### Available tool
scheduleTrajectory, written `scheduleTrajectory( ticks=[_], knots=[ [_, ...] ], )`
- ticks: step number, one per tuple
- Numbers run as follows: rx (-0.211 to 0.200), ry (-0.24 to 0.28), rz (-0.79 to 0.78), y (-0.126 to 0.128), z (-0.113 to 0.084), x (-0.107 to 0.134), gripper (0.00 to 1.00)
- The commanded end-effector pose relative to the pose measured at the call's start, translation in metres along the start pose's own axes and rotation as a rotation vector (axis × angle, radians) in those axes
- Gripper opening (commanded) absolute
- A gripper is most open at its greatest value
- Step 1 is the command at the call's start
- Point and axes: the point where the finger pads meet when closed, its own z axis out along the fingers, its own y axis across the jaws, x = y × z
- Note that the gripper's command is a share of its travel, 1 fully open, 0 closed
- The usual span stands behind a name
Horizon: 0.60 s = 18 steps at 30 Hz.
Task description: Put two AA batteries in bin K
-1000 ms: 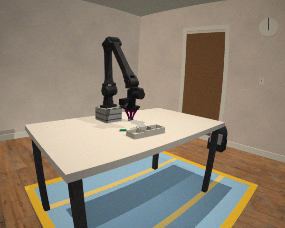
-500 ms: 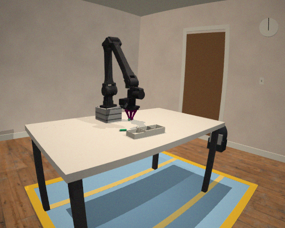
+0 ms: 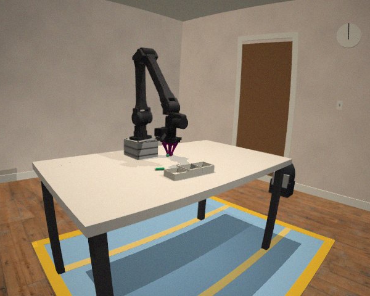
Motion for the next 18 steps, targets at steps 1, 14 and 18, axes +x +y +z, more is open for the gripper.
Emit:
scheduleTrajectory(
  ticks=[1, 14, 18],
  knots=[
    [-0.003, -0.002, -0.002, 0.0, -0.005, 0.004, 0.08],
    [-0.031, -0.009, 0.0, 0.027, -0.007, 0.0, 0.08],
    [-0.021, -0.005, 0.0, 0.047, -0.007, 0.009, 0.08]
  ],
)
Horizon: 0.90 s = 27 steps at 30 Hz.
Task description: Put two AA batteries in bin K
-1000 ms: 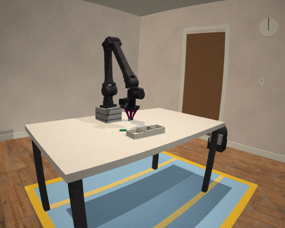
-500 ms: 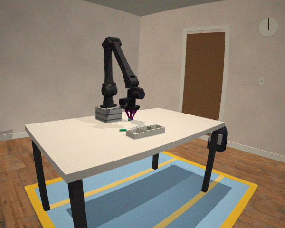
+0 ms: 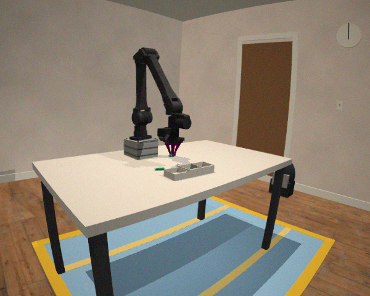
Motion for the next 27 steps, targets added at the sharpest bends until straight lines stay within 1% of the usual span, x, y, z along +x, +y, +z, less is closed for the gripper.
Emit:
scheduleTrajectory(
  ticks=[1, 4, 6, 12, 16, 21, 23, 27],
  knots=[
    [-0.022, -0.006, 0.005, 0.039, -0.007, 0.005, 0.08],
    [-0.023, -0.006, 0.005, 0.057, -0.007, 0.011, 0.08],
    [-0.023, -0.006, 0.005, 0.057, -0.007, 0.011, 0.08],
    [-0.024, -0.005, 0.005, 0.092, -0.007, 0.023, 0.08],
    [-0.024, -0.004, 0.191, 0.114, -0.008, 0.03, 0.08],
    [-0.026, -0.002, 0.314, 0.143, -0.008, 0.04, 0.08],
    [-0.026, -0.002, 0.314, 0.143, -0.008, 0.04, 0.08],
    [-0.027, -0.001, 0.325, 0.166, -0.008, 0.048, 0.08]
  ],
)
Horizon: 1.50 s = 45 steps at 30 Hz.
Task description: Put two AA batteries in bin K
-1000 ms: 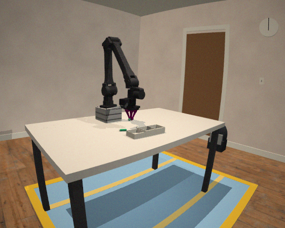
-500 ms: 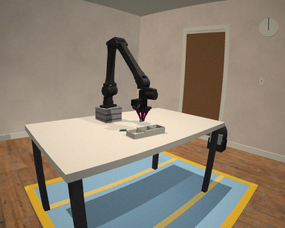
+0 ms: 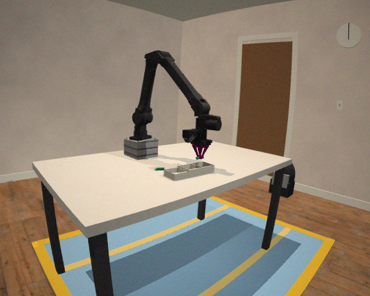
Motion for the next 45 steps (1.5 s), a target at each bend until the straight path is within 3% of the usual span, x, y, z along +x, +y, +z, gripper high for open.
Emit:
scheduleTrajectory(
  ticks=[1, 4, 5, 7, 9, 11, 17, 20, 30, 33, 45],
  knots=[
    [-0.009, -0.003, 0.05, 0.029, -0.005, 0.017, 0.08],
    [-0.009, -0.003, 0.05, 0.03, -0.005, 0.018, 0.08],
    [0.037, -0.014, 0.059, 0.007, 0.008, 0.008, 0.08],
    [0.005, -0.006, 0.072, 0.012, -0.006, 0.002, 0.08],
    [0.004, -0.006, 0.073, 0.011, -0.007, 0.001, 0.08],
    [-0.019, 0.0, 0.073, 0.029, -0.011, 0.004, 0.08],
    [-0.015, -0.001, 0.063, 0.032, -0.008, 0.006, 0.08],
    [0.007, -0.006, 0.063, 0.021, -0.001, 0.002, 0.08],
    [0.01, -0.007, 0.058, 0.019, -0.001, 0.001, 0.08],
    [0.015, -0.008, 0.057, 0.013, 0.014, 0.0, 0.08],
    [0.011, -0.007, 0.051, 0.014, 0.037, 0.0, 0.08]
  ],
)
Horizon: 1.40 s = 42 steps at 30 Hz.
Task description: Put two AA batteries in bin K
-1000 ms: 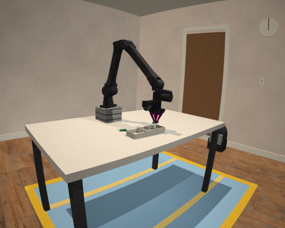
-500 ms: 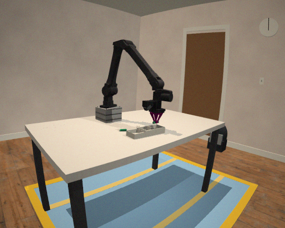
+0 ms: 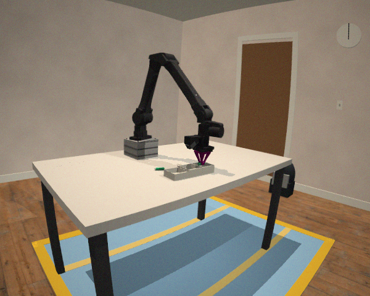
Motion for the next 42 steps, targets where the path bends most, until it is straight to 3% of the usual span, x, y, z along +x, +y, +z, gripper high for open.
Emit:
scheduleTrajectory(
  ticks=[1, 5, 11, 12, 24, 25, 28, 29, 32, 36, 37, 39, 42],
  knots=[
    [-0.013, -0.001, 0.001, 0.006, 0.007, -0.005, 0.08],
    [-0.04, 0.005, 0.002, 0.017, -0.002, -0.001, 0.08],
    [-0.043, 0.006, 0.002, 0.024, -0.003, 0.001, 0.08],
    [-0.038, 0.006, 0.001, 0.017, -0.006, 0.003, 0.27],
    [-0.038, 0.006, 0.001, 0.017, -0.006, 0.002, 0.27],
    [-0.043, 0.006, 0.002, 0.027, -0.003, 0.0, 0.27],
    [-0.038, 0.006, 0.001, 0.018, -0.006, 0.002, 0.27],
    [-0.043, 0.006, 0.002, 0.027, -0.003, 0.0, 0.27],
    [-0.059, 0.01, 0.003, 0.026, -0.023, -0.001, 0.27],
    [-0.06, 0.01, 0.003, 0.026, -0.026, 0.0, 0.27],
    [-0.023, 0.001, 0.001, 0.02, -0.01, -0.001, 0.27],
    [-0.019, 0.001, 0.001, 0.013, -0.014, -0.002, 0.27],
    [-0.055, 0.009, 0.003, 0.023, -0.033, 0.0, 0.27]
  ],
)
